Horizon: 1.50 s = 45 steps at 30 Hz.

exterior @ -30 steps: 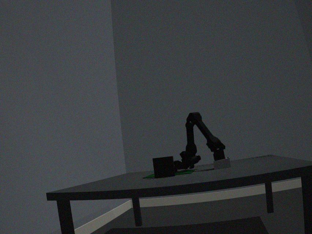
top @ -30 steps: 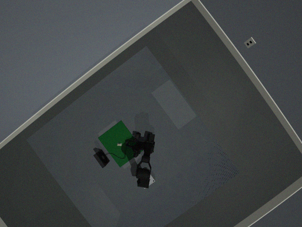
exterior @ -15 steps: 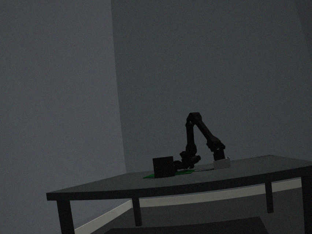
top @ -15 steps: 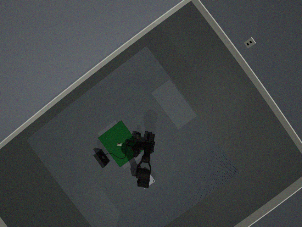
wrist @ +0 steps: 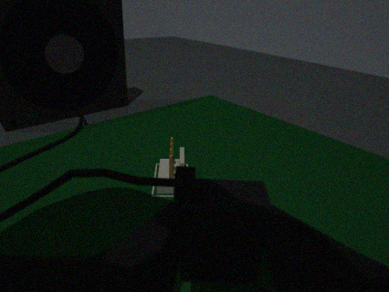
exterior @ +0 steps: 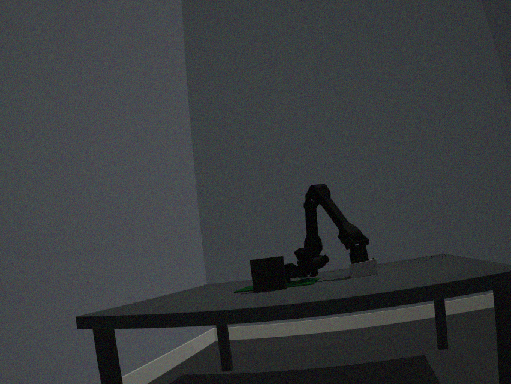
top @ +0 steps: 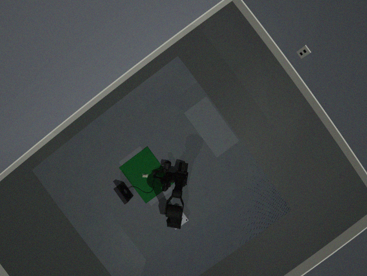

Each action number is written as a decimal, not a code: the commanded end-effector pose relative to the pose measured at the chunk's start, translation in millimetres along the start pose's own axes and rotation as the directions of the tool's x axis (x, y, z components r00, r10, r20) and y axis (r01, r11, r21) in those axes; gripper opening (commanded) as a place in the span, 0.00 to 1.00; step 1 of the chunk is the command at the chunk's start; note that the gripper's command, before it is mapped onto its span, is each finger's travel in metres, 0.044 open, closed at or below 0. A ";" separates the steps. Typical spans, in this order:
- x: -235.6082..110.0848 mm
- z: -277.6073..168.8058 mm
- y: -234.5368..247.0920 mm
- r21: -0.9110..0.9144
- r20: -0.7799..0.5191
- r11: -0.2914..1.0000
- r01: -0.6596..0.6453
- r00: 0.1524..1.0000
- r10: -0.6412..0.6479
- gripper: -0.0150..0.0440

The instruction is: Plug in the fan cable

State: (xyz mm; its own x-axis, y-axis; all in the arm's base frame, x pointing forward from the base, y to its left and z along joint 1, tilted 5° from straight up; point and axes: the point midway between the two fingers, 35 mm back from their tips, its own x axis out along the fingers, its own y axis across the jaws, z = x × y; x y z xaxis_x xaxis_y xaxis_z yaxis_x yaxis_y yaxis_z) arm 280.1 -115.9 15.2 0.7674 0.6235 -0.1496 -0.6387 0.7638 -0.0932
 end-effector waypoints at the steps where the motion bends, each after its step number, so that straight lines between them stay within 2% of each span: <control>1: 0.0 0.1 0.1 0.001 0.000 1.000 0.000 1.000 0.000 0.25; 14: 0.0 0.1 0.1 0.001 0.000 1.000 0.000 1.000 0.000 0.25; 22: 0.0 0.0 0.0 0.000 0.000 1.000 0.000 1.000 0.000 0.60; 45: -0.3 -0.1 -0.1 0.000 -0.001 1.000 0.000 1.000 0.000 0.60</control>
State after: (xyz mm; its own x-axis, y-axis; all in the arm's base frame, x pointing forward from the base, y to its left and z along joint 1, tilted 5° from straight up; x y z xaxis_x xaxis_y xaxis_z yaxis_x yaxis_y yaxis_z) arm 280.1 -115.9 15.2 0.7674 0.6235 -0.1496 -0.6387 0.7638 -0.0932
